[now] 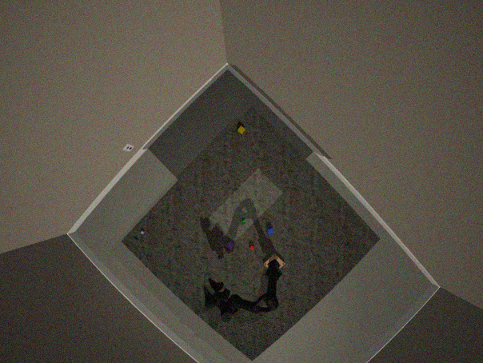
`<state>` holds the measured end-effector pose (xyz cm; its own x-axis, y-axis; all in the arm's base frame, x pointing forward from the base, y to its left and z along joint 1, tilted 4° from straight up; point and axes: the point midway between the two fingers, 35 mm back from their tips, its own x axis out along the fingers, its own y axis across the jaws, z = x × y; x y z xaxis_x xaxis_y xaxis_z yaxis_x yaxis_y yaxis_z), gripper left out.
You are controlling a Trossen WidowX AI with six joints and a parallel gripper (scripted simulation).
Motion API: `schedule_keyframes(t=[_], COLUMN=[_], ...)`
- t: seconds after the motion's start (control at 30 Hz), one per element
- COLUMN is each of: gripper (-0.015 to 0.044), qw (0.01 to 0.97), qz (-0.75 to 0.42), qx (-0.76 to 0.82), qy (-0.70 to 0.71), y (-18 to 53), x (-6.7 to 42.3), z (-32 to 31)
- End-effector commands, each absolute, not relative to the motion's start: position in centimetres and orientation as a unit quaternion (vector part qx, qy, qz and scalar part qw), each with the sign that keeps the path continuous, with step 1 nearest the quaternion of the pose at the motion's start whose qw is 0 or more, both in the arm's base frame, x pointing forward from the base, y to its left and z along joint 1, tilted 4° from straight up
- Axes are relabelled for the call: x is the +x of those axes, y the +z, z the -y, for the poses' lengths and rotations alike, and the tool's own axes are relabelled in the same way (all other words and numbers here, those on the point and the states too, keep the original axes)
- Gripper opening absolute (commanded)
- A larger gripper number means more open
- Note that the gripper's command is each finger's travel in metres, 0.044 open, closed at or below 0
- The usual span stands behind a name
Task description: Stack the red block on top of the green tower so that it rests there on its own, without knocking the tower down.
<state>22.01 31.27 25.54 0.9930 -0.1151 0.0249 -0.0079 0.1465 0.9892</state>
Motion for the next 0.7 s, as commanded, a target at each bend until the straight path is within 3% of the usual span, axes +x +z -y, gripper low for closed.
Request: schedule_keyframes(t=[0.0,0.37,0.67], gripper=[0.0426,0.044,0.044], qw=[0.759,0.916,0.972], qz=[0.047,-0.012,-0.134], qx=[0.649,0.4,0.188], qy=[-0.035,-0.034,-0.049], y=[25.5,23.8,19.8], x=[22.1,29.7,33.9], z=[-31.2,-28.1,-22.8])
